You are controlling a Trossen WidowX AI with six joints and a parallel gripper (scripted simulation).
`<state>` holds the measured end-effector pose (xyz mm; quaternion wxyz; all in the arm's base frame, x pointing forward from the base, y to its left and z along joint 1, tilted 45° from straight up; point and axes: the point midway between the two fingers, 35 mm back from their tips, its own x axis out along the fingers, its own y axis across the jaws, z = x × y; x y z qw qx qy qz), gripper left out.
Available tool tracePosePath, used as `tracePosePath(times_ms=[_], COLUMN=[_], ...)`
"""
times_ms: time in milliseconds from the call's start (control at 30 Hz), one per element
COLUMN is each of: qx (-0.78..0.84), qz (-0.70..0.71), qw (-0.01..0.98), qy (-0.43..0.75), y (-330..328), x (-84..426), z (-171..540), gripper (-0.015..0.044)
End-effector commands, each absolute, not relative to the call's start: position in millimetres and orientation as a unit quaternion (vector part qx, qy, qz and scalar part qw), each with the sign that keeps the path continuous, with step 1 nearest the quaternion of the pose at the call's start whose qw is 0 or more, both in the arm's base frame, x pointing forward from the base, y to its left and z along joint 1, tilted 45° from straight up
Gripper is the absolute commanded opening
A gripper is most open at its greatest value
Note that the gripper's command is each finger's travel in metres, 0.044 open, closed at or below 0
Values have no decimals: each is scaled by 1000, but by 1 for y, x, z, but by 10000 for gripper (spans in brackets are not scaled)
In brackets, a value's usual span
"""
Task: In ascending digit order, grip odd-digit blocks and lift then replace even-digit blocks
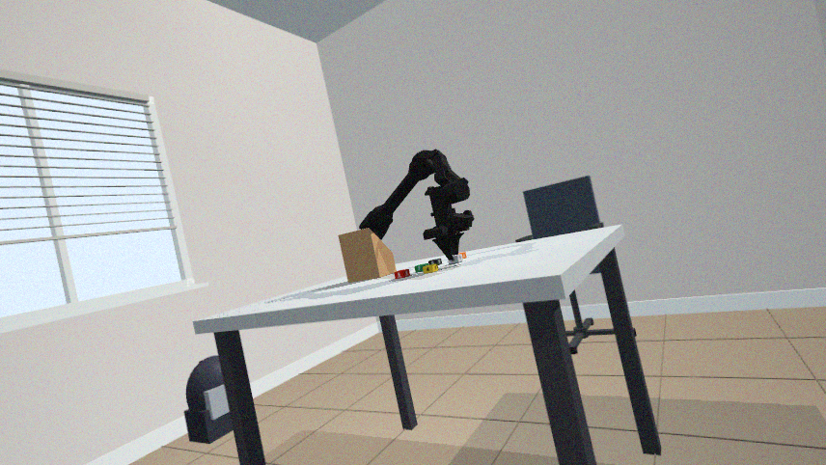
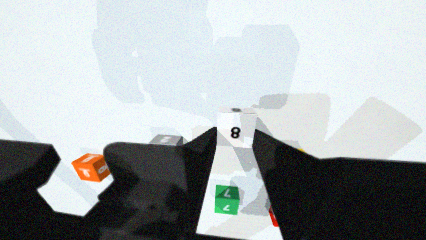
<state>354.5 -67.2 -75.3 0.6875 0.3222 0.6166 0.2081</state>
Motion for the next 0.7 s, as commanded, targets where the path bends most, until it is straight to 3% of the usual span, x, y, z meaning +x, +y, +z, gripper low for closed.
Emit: tracePosePath(times_ms=[0,400,667], qx=[324,324,324], qz=[209,209,209], qw=[684,684,684], qy=[620,620,620], y=[-60,-59,-59], x=[354,354,354], z=[-82,-83,-83], gripper=[120,120,330])
